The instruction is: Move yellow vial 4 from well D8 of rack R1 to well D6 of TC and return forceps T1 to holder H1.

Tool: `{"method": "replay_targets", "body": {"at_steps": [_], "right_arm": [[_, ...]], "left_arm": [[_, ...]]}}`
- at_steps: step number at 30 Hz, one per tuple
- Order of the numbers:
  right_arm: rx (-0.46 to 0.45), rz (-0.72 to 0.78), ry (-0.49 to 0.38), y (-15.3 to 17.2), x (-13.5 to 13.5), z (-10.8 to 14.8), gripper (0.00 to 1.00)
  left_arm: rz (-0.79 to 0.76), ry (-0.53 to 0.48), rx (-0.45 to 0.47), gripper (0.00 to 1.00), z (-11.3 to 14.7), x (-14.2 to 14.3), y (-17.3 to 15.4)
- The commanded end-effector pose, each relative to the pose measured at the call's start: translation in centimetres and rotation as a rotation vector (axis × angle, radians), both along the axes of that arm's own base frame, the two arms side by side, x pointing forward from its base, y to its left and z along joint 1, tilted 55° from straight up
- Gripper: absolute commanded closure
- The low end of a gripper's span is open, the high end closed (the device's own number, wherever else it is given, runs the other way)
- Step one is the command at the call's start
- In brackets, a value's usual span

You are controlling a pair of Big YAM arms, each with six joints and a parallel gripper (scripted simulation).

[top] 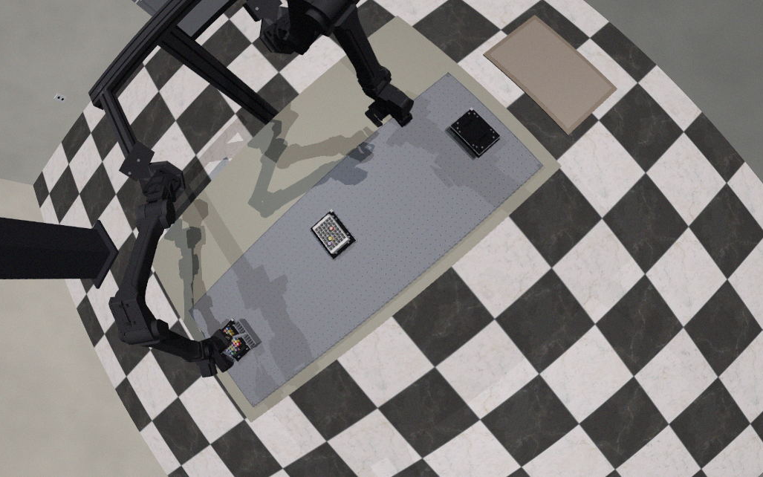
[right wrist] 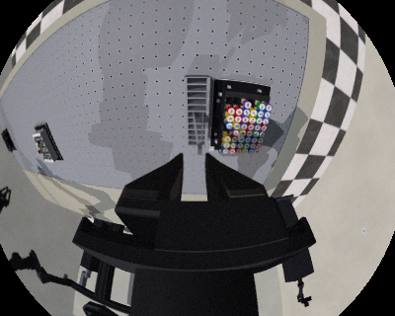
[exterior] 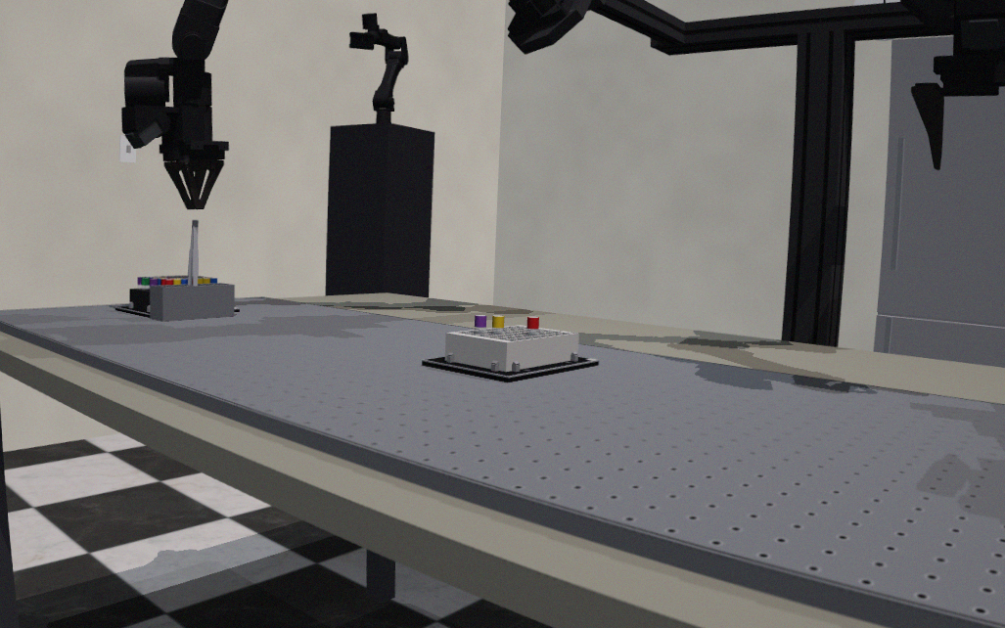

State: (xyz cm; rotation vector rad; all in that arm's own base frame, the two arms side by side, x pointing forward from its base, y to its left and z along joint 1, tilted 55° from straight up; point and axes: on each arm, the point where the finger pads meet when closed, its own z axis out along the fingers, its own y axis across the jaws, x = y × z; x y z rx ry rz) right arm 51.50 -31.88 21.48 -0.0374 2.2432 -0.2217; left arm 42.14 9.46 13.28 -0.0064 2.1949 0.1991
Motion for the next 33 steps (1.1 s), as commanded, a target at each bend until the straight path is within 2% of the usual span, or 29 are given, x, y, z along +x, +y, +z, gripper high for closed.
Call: {"method": "replay_targets", "body": {"at_steps": [1, 14, 15, 17, 19, 33], "right_arm": [[-0.031, -0.011, -0.023, -1.0, -0.9, 2.4, 0.76], [-0.031, -0.011, -0.023, -1.0, -0.9, 2.4, 0.76], [-0.002, -0.029, -0.095, -0.6, -1.3, 1.8, 0.76], [0.000, -0.033, -0.094, 0.1, -1.5, 1.5, 0.76], [0.000, -0.006, -0.093, 2.3, -0.9, 1.2, 0.76], [0.002, -0.006, -0.093, 6.5, -2.6, -0.4, 0.76]], "left_arm": [[-0.002, -0.048, 0.023, 0.00, 1.7, 0.3, 0.3], [-0.002, -0.048, 0.023, 0.00, 1.7, 0.3, 0.3], [-0.002, -0.048, 0.023, 0.00, 1.7, 0.3, 0.3], [-0.002, -0.048, 0.023, 0.00, 1.7, 0.3, 0.3], [-0.002, -0.048, 0.023, 0.00, 1.7, 0.3, 0.3], [-0.002, -0.048, 0.023, 0.00, 1.7, 0.3, 0.3]]}}
